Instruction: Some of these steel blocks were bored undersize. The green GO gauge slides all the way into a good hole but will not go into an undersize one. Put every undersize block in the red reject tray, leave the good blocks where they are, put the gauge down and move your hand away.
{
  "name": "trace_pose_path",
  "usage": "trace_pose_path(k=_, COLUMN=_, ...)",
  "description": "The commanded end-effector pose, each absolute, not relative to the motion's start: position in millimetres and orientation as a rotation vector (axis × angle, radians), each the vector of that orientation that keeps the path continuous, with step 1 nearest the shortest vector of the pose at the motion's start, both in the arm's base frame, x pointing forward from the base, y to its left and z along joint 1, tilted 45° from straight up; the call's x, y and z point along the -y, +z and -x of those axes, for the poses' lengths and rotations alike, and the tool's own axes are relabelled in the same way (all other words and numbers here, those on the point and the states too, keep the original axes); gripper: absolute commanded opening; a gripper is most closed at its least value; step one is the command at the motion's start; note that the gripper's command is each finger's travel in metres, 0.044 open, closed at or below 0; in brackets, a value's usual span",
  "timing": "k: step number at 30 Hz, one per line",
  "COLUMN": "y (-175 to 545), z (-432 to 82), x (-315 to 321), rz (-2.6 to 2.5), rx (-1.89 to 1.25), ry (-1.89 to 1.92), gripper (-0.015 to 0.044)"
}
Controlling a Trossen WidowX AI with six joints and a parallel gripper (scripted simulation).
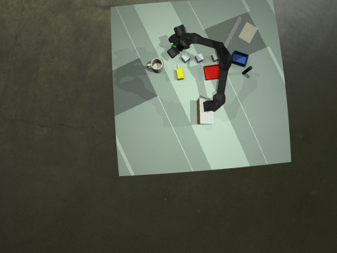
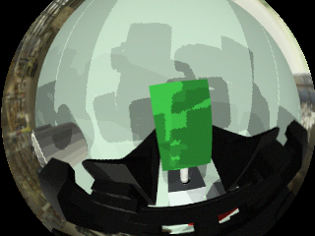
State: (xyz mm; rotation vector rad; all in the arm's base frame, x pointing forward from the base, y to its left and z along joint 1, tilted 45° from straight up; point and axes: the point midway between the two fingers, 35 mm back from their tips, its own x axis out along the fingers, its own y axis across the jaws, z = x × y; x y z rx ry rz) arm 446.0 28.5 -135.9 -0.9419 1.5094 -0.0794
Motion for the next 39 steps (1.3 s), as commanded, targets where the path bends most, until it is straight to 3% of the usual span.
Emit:
trace_pose_path(k=1, y=-130.5, z=-448.6, x=-29.4, rz=0.944, rx=-1.499, ry=-0.079, gripper=0.0)
trace_pose_path(k=39, y=-124.5, z=-439.9, x=-25.4, rz=0.942, rx=-1.499, ry=-0.084, gripper=0.0)
